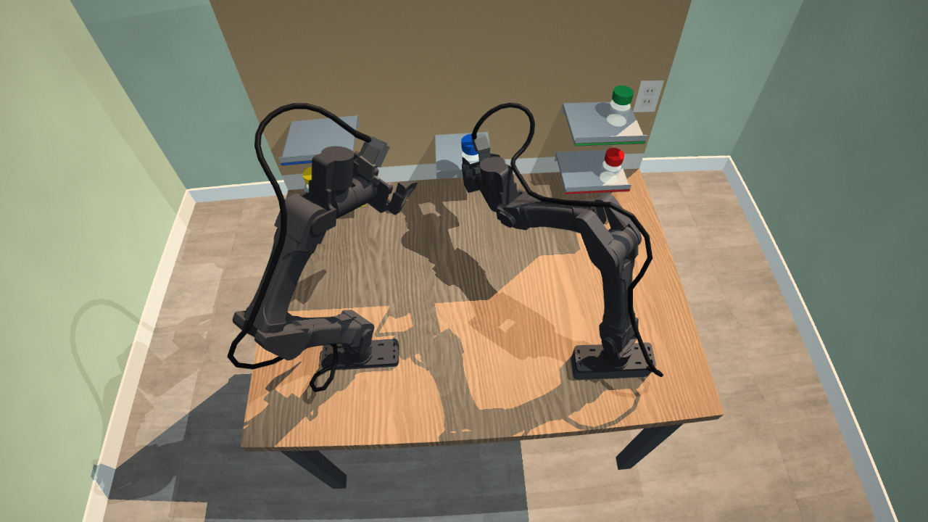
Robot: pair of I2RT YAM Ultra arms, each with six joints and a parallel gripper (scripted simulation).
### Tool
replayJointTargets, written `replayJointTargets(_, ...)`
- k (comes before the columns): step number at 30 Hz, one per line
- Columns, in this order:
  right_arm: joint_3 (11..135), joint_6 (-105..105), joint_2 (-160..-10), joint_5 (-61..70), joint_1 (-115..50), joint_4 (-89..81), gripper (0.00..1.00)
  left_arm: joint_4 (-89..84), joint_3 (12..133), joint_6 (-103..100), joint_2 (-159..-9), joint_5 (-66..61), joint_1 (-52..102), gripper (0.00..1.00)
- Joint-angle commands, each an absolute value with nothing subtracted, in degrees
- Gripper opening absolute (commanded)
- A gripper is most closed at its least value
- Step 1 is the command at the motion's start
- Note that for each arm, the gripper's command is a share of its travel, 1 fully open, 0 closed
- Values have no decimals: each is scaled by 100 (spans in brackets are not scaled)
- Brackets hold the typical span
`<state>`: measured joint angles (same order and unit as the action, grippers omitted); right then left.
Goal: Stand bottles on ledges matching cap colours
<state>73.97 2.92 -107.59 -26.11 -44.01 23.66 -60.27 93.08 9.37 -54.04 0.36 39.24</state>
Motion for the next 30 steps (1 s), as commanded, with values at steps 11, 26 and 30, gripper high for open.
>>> replayJointTargets(11,7973,218,-10975,-2405,-4276,2483,50,-6027,9436,963,-5475,3,3851,100)
replayJointTargets(26,9423,215,-12043,-2152,-3990,2309,50,-6027,9436,963,-5475,3,3851,100)
replayJointTargets(30,9672,219,-12208,-2172,-3959,2273,50,-6027,9436,963,-5475,3,3851,100)
